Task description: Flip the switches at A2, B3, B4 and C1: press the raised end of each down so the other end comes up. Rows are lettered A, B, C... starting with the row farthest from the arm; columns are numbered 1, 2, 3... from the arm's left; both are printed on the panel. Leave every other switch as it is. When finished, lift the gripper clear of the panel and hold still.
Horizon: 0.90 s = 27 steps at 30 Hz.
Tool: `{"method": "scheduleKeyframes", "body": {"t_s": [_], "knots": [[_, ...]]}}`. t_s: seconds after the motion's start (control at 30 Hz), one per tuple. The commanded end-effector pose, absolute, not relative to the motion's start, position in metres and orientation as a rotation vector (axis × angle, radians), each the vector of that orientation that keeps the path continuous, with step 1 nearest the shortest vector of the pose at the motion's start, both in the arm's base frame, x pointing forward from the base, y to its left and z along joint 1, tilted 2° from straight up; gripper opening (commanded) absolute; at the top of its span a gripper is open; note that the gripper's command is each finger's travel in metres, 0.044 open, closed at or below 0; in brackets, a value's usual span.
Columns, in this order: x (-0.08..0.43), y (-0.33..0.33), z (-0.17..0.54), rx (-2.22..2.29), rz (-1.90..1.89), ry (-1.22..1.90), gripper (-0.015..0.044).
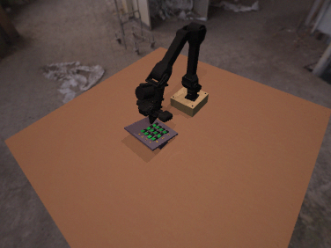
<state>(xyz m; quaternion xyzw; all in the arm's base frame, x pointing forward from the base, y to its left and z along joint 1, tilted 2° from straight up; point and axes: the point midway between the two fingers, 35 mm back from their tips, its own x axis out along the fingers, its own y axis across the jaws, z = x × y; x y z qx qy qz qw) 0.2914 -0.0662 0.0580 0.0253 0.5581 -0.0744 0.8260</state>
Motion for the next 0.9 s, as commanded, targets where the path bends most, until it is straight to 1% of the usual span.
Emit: {"method": "scheduleKeyframes", "body": {"t_s": [0.0, 0.87], "knots": [[0.2916, -0.0654, 0.0498, 0.053, -0.149, 1.196, 0.0000], [0.2935, -0.0659, 0.0443, 0.053, -0.149, 1.196, 0.0000]]}}
